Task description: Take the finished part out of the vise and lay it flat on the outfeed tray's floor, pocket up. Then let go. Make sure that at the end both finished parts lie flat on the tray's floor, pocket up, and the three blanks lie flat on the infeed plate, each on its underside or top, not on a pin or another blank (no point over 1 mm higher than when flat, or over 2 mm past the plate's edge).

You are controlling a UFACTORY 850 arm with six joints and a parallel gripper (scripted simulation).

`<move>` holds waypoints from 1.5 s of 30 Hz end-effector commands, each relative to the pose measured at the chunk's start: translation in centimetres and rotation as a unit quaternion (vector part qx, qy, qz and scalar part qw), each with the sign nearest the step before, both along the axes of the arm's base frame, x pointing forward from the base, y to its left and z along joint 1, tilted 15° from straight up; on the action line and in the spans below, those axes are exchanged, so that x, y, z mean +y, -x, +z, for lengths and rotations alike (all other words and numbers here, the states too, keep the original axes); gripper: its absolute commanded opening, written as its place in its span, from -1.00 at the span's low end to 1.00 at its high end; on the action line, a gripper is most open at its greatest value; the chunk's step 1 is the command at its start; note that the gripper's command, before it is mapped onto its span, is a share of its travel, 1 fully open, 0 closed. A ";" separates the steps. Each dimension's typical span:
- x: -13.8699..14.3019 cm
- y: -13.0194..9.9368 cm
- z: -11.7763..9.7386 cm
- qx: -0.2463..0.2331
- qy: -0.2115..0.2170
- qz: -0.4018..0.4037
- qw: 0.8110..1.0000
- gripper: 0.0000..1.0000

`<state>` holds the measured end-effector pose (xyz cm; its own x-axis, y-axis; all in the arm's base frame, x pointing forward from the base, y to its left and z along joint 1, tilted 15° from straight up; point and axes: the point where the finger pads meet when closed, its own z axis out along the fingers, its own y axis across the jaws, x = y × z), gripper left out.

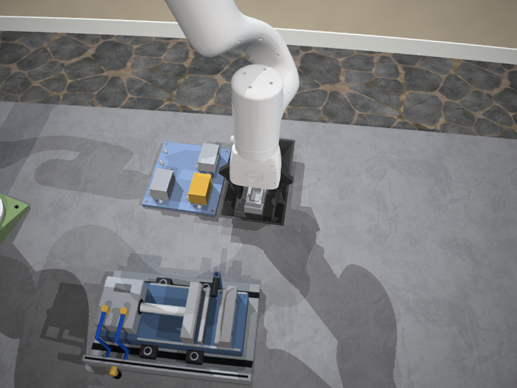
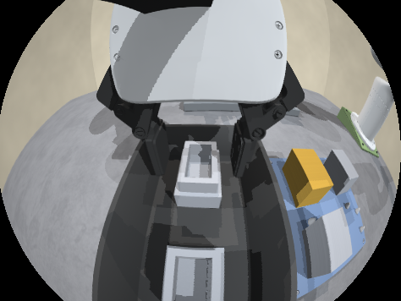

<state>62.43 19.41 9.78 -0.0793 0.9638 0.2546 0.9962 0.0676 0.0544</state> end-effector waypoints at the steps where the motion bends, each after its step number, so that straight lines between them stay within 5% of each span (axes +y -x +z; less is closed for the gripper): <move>1: 0.0 -0.1 0.1 -0.001 0.000 0.000 1.000 0.37; 20: 0.0 -0.1 0.2 -0.001 0.000 0.000 1.000 0.37; 31: -0.5 0.0 2.0 -0.001 0.000 0.000 1.000 0.37; 45: -2.5 0.3 9.5 -0.001 0.000 0.000 1.000 0.37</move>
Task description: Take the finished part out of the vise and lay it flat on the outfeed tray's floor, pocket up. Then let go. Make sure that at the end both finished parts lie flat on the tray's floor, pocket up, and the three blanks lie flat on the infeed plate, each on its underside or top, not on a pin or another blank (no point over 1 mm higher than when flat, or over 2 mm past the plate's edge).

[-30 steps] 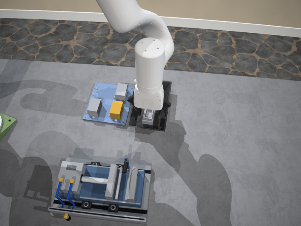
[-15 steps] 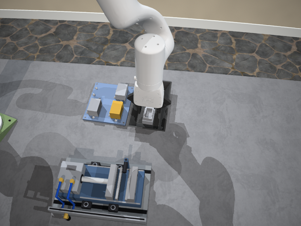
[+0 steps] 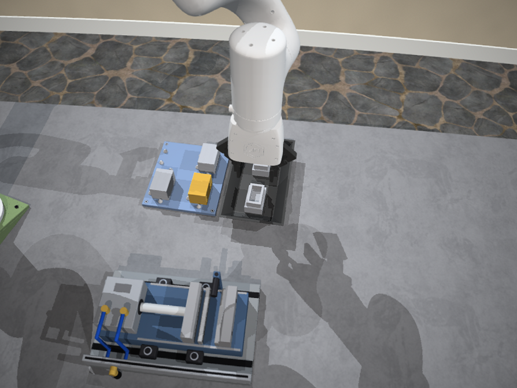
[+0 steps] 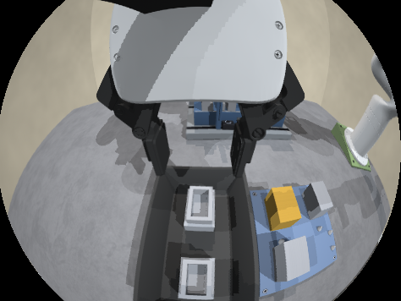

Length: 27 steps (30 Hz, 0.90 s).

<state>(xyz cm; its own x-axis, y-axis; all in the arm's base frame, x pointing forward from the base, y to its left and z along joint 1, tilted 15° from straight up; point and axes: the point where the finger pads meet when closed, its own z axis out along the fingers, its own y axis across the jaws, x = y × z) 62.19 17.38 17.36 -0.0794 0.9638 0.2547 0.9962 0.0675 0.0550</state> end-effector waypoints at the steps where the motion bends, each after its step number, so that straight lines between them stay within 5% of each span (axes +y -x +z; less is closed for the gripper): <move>1: -0.6 0.0 2.5 -0.001 0.000 0.000 1.000 0.37; 12: -1.5 0.2 5.9 -0.001 0.000 0.000 1.000 0.37; 22: -1.7 0.2 6.5 -0.001 0.000 0.000 1.000 0.37; 23: -1.7 0.2 6.5 -0.001 0.000 0.000 1.000 -1.00; 27: -1.7 0.2 6.5 -0.001 0.000 0.000 1.000 -1.00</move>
